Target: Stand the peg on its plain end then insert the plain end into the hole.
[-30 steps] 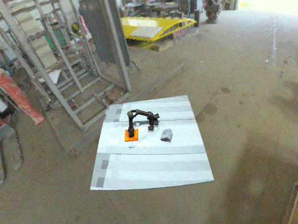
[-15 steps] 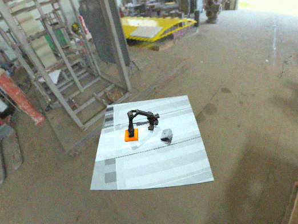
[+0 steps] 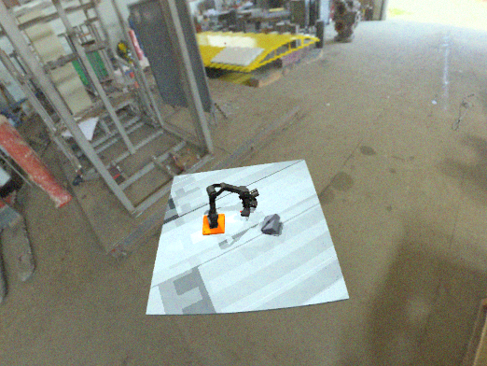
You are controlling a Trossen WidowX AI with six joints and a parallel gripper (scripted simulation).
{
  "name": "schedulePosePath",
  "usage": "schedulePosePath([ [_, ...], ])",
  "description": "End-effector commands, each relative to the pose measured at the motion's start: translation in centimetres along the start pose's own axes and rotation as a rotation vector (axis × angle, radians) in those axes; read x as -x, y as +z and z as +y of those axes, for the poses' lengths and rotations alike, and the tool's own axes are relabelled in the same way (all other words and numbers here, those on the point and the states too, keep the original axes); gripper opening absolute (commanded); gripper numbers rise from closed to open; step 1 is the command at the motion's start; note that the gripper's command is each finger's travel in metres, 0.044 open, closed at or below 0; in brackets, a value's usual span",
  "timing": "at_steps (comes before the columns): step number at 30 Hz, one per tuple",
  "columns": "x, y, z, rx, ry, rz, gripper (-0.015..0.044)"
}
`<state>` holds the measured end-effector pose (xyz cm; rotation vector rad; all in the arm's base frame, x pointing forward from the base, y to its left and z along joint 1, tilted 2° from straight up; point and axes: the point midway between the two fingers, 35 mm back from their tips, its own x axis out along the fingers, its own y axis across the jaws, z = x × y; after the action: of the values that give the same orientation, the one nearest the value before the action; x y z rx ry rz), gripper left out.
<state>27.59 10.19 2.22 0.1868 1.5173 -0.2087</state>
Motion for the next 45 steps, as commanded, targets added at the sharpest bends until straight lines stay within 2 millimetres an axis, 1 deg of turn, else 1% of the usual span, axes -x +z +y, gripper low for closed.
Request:
schedulePosePath([
  [1, 0.2, -0.1, 0.0, -0.003, -0.002, -0.031, 0.0049],
  [45, 2.4, -2.1, 0.0, -0.004, -0.002, -0.409, 0.0049],
])
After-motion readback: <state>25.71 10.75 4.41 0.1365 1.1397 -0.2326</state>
